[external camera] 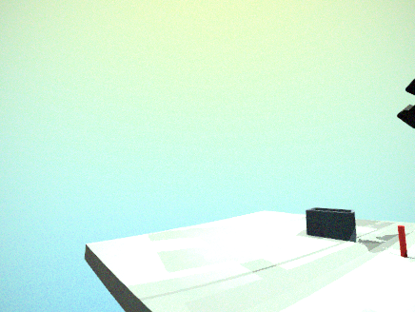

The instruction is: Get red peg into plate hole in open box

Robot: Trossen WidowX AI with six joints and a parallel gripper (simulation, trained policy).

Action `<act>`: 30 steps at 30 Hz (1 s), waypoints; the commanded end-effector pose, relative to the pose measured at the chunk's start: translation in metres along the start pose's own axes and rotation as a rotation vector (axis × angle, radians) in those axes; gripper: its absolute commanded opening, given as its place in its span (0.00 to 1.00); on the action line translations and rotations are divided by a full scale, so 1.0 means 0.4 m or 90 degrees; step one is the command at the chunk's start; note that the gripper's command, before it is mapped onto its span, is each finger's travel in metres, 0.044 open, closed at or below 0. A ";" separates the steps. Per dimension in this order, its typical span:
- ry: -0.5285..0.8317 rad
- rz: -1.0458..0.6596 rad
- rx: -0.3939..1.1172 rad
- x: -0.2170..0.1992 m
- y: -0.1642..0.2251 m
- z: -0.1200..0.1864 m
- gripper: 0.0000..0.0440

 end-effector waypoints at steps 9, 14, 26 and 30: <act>0.223 -0.093 0.146 -0.121 0.095 -0.104 1.00; 0.307 -0.140 0.200 -0.170 0.131 -0.127 1.00; 0.504 -0.274 0.322 -0.275 0.215 -0.156 1.00; 0.569 -0.322 0.359 -0.305 0.243 -0.162 1.00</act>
Point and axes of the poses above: the point midway between the two fingers, 35 mm back from their tips, its own z axis back along the fingers, its own x axis across the jaws, y = z × x, the point moved 10 cm from there along z, back along the fingers, and after that the axes turned 12 degrees about z, right-handed, at the moved point
